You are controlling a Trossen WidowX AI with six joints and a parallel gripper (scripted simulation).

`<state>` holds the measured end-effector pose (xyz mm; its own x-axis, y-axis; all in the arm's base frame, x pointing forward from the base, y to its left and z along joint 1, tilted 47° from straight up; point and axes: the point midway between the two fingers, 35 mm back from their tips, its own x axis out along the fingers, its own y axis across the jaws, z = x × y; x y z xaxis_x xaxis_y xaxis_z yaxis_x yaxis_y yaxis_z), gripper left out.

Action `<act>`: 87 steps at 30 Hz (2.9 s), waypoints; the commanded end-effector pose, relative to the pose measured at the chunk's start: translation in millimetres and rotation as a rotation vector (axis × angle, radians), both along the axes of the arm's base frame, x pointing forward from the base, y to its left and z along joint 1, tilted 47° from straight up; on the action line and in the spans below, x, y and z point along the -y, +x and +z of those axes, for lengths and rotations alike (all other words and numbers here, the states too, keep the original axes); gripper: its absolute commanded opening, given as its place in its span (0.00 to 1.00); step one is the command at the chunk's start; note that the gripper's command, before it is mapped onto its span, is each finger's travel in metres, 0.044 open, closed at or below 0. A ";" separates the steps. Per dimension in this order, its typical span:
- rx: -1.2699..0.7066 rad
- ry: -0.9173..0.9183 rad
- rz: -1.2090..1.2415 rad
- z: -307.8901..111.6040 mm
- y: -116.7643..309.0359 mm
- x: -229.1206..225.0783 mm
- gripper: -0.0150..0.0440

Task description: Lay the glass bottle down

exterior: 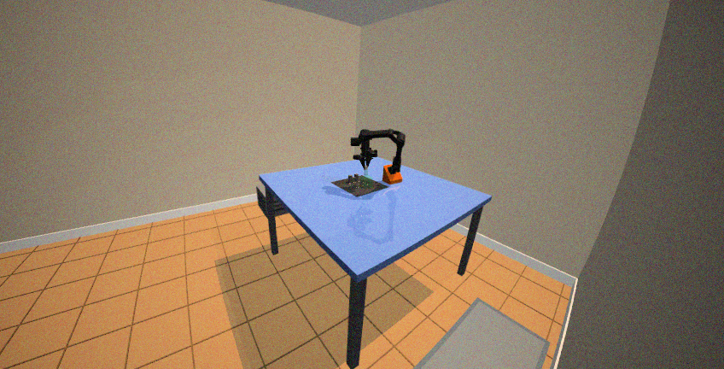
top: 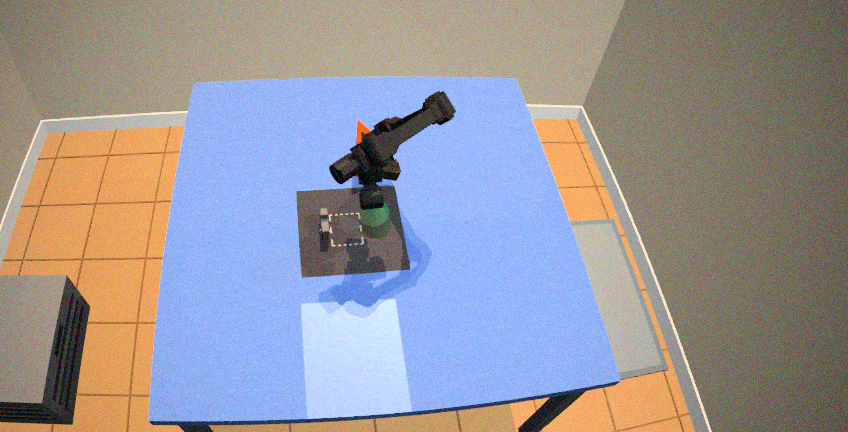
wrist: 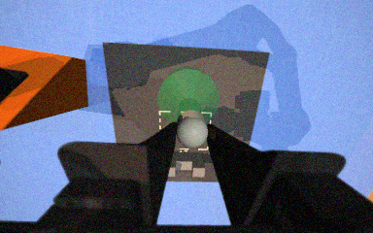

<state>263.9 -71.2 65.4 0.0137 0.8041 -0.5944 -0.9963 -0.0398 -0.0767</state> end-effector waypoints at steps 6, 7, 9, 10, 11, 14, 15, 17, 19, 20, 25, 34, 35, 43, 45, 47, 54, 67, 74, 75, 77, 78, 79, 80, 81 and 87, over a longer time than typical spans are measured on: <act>0.000 0.001 0.000 -8.5 1.0 10.1 0.45; -0.001 0.003 -0.001 -9.0 1.1 10.6 0.45; -0.002 0.007 -0.001 -10.0 1.2 11.7 0.45; -0.003 0.010 -0.001 -10.6 1.3 12.2 0.45; -0.004 0.012 -0.002 -11.1 1.4 12.8 0.45; -0.005 0.018 -0.003 -12.8 1.6 14.4 0.45; -0.006 0.020 -0.003 -13.4 1.7 15.0 0.45; -0.008 0.024 -0.004 -14.6 1.9 16.1 0.45; -0.009 0.027 -0.004 -15.7 2.1 17.2 0.45; -0.010 0.029 -0.005 -16.4 2.2 17.8 0.45; -0.013 0.039 -0.007 -19.5 2.6 20.6 0.45; -0.021 0.057 -0.012 -25.7 3.4 25.8 0.45; -0.022 0.059 -0.012 -26.5 3.5 26.4 0.45; -0.030 0.074 -0.018 -33.0 4.4 31.3 0.45; -0.032 0.077 -0.019 -34.8 4.6 32.6 0.45; -0.034 0.080 -0.021 -36.7 4.9 33.8 0.45; -0.041 0.091 -0.026 -43.9 5.8 38.4 0.45; -0.055 0.108 -0.035 -59.3 7.7 46.5 0.45; -0.064 0.115 -0.038 -68.0 8.8 50.1 0.45; -0.065 0.116 -0.039 -69.3 9.0 50.6 0.45; -0.068 0.118 -0.040 -71.8 9.3 51.5 0.45; -0.069 0.119 -0.040 -73.1 9.5 52.0 0.45; -0.070 0.120 -0.040 -74.3 9.6 52.4 0.45; -0.072 0.121 -0.041 -75.6 9.8 52.8 0.45; -0.073 0.122 -0.041 -76.9 9.9 53.2 0.45; -0.081 0.127 -0.043 -84.5 10.9 55.4 0.45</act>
